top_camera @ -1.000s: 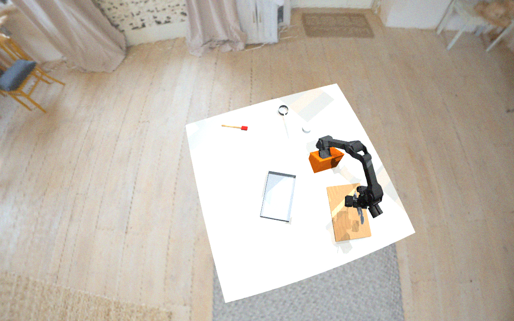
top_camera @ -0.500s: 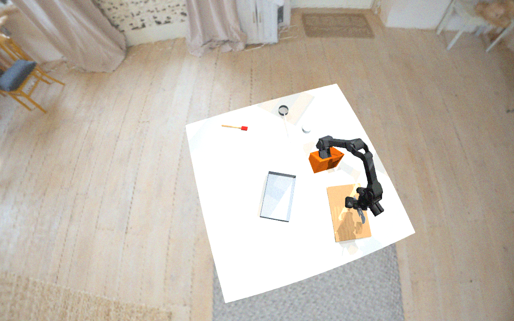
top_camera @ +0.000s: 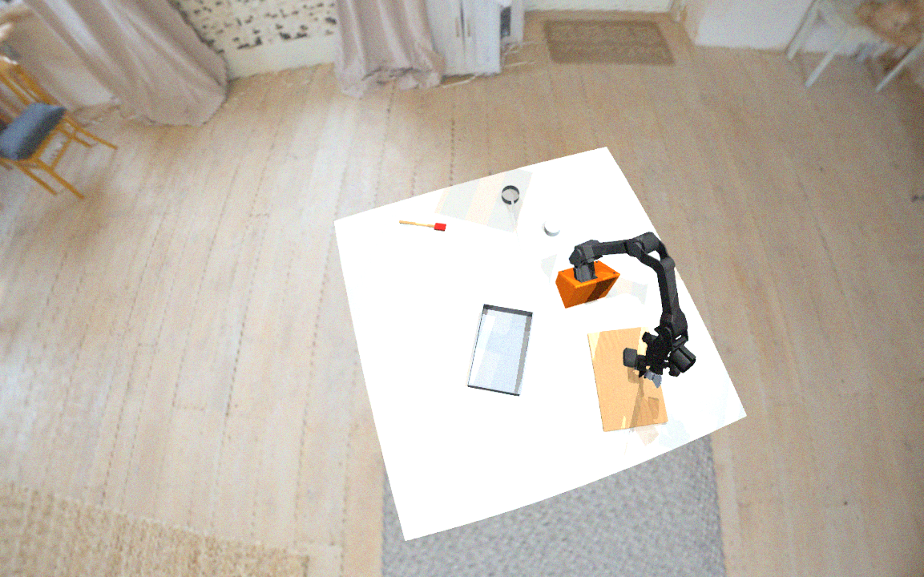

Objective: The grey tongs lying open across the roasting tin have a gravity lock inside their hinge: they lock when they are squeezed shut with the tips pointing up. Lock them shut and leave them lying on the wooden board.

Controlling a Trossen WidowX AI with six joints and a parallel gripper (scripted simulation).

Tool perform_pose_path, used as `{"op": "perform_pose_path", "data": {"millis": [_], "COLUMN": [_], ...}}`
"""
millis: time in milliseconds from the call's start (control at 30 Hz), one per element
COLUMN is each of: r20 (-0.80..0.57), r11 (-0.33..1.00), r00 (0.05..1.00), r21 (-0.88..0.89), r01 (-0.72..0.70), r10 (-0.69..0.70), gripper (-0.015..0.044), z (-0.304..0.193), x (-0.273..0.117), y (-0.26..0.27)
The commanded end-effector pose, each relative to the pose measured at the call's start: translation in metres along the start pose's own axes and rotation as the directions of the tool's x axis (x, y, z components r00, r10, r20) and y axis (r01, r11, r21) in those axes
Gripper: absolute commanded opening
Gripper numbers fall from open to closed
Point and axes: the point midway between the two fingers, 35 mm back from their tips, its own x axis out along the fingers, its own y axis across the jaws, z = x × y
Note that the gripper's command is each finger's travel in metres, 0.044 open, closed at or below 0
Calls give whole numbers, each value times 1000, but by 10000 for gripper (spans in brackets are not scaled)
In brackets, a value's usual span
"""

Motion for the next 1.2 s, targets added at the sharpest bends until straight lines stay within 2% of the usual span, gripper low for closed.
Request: {"op": "perform_pose_path", "data": {"millis": [0,433,767,1167], "r20": [-92,-334,-466,-631], "r11": [1000,1000,999,998], "r00": [996,943,884,774], "r21": [24,16,18,-34], "r01": [9,25,48,53], "r10": [-7,-18,-34,-62], "gripper": [-150,-150,-150,-150], "z": [-2,0,10,31], "x": [-6,-8,-11,-15], "y": [-2,-6,-4,4]}}
